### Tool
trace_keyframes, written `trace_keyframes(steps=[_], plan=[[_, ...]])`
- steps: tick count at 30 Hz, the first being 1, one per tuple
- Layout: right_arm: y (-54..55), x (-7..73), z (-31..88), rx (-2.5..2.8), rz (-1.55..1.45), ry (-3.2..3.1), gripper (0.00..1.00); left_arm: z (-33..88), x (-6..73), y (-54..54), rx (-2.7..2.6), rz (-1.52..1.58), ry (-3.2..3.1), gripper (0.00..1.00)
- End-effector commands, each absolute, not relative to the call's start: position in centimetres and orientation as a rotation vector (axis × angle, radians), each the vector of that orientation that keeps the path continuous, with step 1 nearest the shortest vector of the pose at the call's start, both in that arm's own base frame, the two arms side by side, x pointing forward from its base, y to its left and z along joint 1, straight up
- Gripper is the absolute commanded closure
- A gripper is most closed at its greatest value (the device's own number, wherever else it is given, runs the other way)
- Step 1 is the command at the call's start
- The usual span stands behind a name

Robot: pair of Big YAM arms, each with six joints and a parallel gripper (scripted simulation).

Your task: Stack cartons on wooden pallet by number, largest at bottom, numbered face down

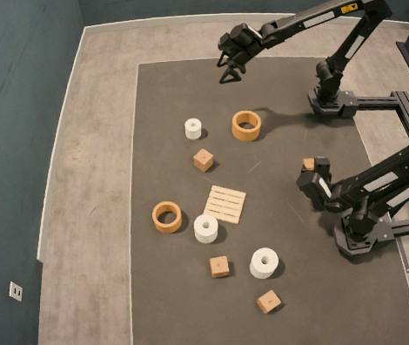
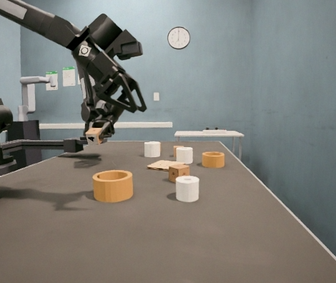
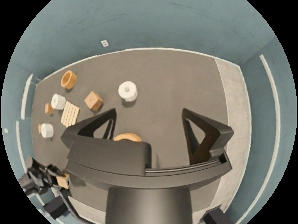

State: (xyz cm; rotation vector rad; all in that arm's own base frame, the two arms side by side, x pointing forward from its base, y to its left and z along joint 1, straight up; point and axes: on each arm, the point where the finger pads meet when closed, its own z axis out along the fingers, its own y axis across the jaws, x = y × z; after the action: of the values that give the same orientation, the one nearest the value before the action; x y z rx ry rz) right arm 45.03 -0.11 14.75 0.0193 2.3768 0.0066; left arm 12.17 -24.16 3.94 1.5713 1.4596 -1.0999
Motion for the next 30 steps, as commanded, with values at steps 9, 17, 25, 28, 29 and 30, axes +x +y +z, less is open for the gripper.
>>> trace_keyframes(steps=[9, 17, 25, 28, 29, 30], plan=[[-0.4, 47.5, 17.6, 0.004, -0.008, 2.329, 0.0, 5.0, 13.2, -25.4, 1.551, -1.088, 1.42, 0.54], [-0.2, 46.5, 16.9, -0.002, -0.004, 2.341, 0.0, 4.9, 12.6, -25.6, 1.656, -0.996, 1.628, 0.54], [-0.2, 46.5, 16.9, -0.002, -0.004, 2.341, 0.0, 4.6, 12.3, -25.6, 1.774, -0.746, 1.967, 0.54], [-0.2, 46.5, 16.9, -0.002, -0.004, 2.341, 0.0, 4.6, 12.2, -25.4, 1.82, -0.607, 2.116, 0.54], [-0.2, 46.5, 16.9, -0.002, -0.004, 2.341, 0.0, 4.5, 12.2, -25.4, 1.835, -0.554, 2.161, 0.54], [-0.2, 46.5, 16.9, -0.002, -0.004, 2.341, 0.0, 4.5, 12.2, -25.3, 1.856, -0.477, 2.216, 0.54]])
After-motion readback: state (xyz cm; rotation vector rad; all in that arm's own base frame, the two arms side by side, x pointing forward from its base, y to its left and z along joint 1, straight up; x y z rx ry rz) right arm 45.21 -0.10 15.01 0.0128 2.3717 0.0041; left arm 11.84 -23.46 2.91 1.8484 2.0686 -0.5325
